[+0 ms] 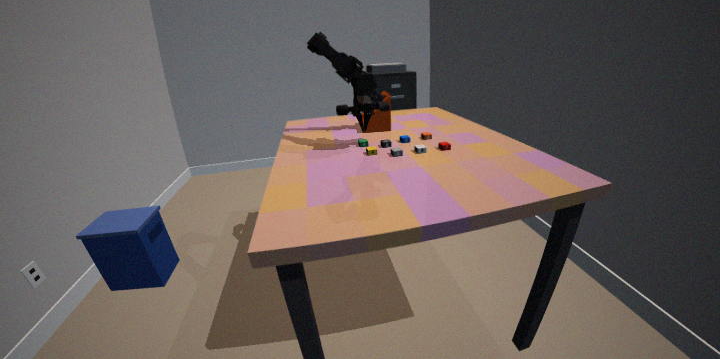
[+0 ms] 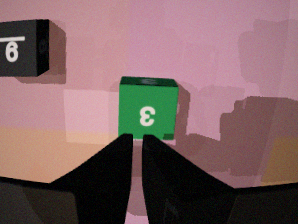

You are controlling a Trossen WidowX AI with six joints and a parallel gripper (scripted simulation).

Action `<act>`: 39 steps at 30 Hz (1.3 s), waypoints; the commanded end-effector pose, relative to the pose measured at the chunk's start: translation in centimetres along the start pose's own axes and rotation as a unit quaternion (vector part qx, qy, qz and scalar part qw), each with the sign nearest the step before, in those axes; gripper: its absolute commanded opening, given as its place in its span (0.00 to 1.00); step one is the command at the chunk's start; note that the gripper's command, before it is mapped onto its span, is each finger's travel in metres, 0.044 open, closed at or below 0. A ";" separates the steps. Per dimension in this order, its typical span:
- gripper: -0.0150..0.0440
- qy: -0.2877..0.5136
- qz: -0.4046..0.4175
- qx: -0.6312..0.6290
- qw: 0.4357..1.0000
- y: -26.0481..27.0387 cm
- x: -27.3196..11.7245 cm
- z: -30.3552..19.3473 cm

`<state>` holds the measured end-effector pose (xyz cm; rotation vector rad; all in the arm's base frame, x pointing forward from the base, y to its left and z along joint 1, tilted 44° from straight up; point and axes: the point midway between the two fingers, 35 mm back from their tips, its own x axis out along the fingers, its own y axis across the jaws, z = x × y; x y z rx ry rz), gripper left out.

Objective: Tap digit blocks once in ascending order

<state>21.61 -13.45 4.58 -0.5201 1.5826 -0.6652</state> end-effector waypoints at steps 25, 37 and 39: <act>0.29 0.000 -0.005 -0.005 1.000 -0.1 4.1 -0.3; 0.29 -0.001 -0.004 -0.005 1.000 0.0 1.1 -0.3; 0.29 -0.001 -0.002 -0.005 1.000 0.1 0.1 -0.1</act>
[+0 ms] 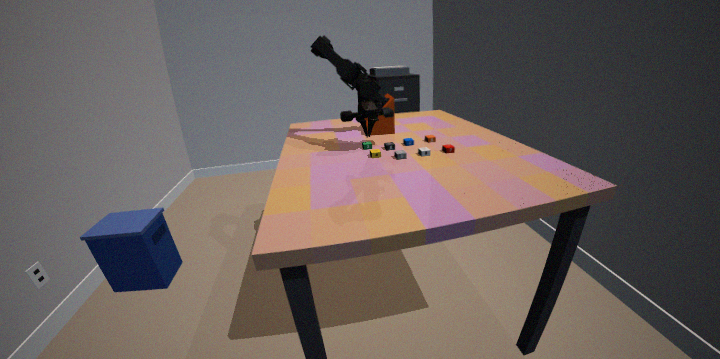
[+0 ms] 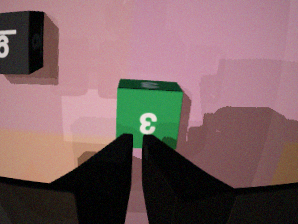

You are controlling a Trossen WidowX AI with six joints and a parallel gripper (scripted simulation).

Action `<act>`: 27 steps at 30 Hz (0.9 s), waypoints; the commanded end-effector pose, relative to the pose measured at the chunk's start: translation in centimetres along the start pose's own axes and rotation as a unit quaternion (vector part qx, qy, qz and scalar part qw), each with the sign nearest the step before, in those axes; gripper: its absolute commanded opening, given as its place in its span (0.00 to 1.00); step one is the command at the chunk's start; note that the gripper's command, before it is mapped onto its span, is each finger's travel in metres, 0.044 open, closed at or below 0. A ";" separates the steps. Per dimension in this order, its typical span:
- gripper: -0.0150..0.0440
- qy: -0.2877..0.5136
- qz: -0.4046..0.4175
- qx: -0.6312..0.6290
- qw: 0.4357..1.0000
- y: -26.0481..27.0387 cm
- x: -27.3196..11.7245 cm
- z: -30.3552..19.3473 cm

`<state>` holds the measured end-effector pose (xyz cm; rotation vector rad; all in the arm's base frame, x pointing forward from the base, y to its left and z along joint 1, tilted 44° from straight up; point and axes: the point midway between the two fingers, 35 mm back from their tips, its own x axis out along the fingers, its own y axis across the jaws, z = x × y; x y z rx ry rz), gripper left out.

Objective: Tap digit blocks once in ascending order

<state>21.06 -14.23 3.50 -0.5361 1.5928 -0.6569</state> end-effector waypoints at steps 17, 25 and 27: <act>0.29 -0.004 0.001 0.005 1.000 -0.5 -8.8 4.0; 0.29 -0.005 0.000 0.006 1.000 -0.8 -8.5 10.1; 0.29 -0.005 0.000 0.006 1.000 -0.8 -8.5 10.1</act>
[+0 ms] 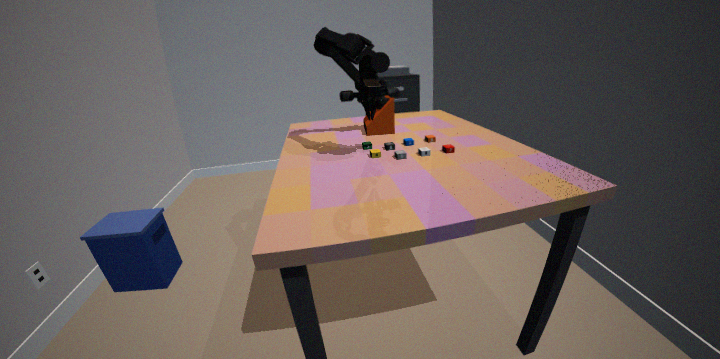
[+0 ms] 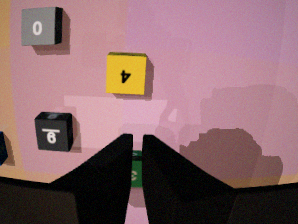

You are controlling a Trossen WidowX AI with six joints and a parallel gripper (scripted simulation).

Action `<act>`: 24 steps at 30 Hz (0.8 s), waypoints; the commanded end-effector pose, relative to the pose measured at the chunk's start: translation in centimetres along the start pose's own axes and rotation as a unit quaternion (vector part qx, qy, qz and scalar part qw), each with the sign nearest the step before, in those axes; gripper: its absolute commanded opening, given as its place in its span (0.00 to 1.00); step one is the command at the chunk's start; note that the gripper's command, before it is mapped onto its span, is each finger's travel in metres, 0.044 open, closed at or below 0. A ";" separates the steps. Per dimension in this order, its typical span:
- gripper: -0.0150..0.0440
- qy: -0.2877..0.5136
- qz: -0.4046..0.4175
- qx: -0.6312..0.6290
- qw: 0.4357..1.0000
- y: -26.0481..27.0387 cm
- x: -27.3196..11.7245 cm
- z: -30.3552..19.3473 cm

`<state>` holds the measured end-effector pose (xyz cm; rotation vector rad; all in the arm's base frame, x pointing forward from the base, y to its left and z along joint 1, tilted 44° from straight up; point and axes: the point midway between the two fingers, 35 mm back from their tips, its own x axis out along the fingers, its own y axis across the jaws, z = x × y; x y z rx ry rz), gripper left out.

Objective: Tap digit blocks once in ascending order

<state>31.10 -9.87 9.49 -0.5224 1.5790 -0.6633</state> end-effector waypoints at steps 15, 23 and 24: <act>0.29 -0.001 -0.004 -0.002 1.000 -0.3 8.1 1.0; 0.29 -0.001 -0.004 -0.002 1.000 -0.3 9.3 1.0; 0.29 -0.001 -0.004 -0.002 1.000 -0.3 9.4 1.0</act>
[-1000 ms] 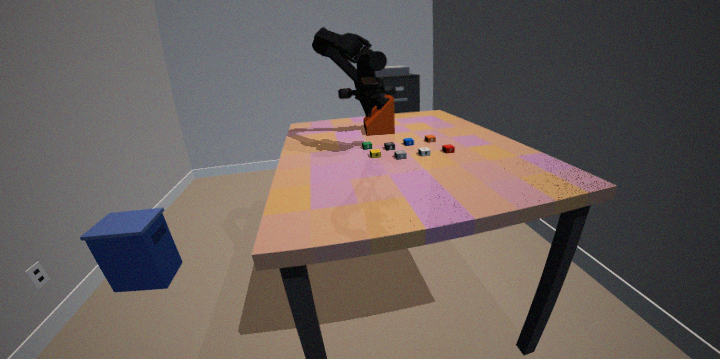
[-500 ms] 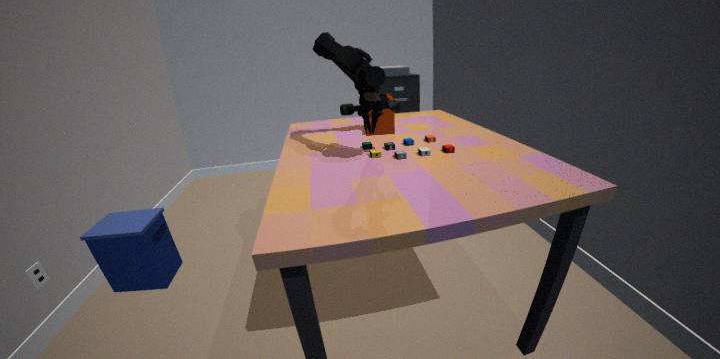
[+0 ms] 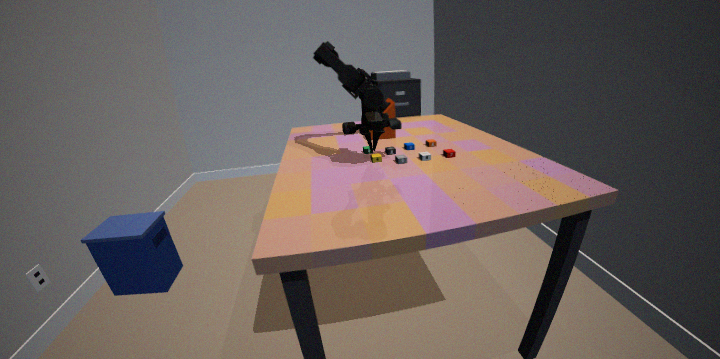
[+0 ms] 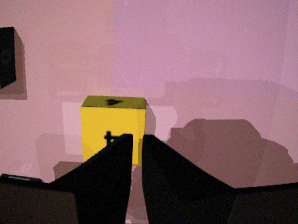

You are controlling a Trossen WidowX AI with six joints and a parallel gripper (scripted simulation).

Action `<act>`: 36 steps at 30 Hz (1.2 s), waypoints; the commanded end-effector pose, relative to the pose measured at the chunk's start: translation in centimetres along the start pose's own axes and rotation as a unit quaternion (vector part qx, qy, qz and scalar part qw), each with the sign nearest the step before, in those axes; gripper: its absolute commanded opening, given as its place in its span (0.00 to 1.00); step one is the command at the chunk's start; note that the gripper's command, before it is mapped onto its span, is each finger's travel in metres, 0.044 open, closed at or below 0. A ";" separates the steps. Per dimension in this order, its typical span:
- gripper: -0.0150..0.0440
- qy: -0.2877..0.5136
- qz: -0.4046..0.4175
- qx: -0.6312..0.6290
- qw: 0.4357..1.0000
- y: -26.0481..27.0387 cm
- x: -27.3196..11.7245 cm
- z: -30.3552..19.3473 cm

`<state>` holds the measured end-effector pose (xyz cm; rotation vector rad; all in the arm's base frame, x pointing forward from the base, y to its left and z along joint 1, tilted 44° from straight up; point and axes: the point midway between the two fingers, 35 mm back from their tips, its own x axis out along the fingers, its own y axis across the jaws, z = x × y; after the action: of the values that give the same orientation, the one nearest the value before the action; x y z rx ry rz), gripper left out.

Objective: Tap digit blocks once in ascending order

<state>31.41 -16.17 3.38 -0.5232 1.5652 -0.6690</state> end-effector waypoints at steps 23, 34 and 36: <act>0.29 0.004 -0.002 -0.006 1.000 0.1 -0.6 -0.3; 0.29 0.004 0.000 -0.006 1.000 0.2 -8.7 -0.2; 0.29 0.004 0.000 -0.006 1.000 0.2 -8.7 -0.2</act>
<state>32.26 -10.65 8.66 -0.5417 1.5708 -0.6540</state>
